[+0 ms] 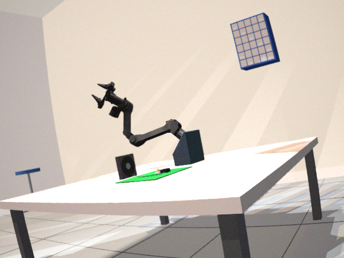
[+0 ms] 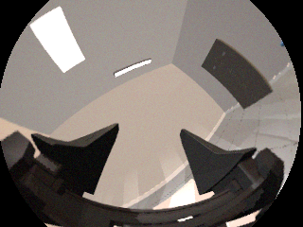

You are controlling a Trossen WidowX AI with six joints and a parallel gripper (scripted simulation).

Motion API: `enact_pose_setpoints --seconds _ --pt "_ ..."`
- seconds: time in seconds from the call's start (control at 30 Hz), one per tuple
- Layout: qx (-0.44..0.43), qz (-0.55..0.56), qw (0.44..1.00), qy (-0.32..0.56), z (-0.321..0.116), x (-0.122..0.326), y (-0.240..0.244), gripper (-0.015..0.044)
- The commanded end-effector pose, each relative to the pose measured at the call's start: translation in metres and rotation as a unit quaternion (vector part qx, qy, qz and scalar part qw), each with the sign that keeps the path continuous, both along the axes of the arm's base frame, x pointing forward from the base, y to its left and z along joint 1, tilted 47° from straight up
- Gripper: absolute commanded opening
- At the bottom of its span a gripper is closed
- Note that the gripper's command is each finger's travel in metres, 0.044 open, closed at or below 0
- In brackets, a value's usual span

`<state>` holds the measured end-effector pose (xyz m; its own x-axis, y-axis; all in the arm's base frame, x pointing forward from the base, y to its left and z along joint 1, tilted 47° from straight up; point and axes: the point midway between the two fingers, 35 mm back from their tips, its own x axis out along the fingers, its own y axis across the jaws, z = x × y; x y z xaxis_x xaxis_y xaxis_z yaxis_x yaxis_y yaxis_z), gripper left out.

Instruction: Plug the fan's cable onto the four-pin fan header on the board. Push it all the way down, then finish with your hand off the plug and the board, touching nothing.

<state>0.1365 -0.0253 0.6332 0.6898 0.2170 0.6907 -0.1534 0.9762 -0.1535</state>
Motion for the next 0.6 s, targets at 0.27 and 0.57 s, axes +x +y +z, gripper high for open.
enact_pose_setpoints --seconds 0.27,0.57 --pt "-0.063 -0.008 0.997 -0.033 0.009 -0.030 0.050 0.0309" --pt "-0.210 -0.056 0.974 -0.062 -0.007 -0.058 0.166 0.0210"
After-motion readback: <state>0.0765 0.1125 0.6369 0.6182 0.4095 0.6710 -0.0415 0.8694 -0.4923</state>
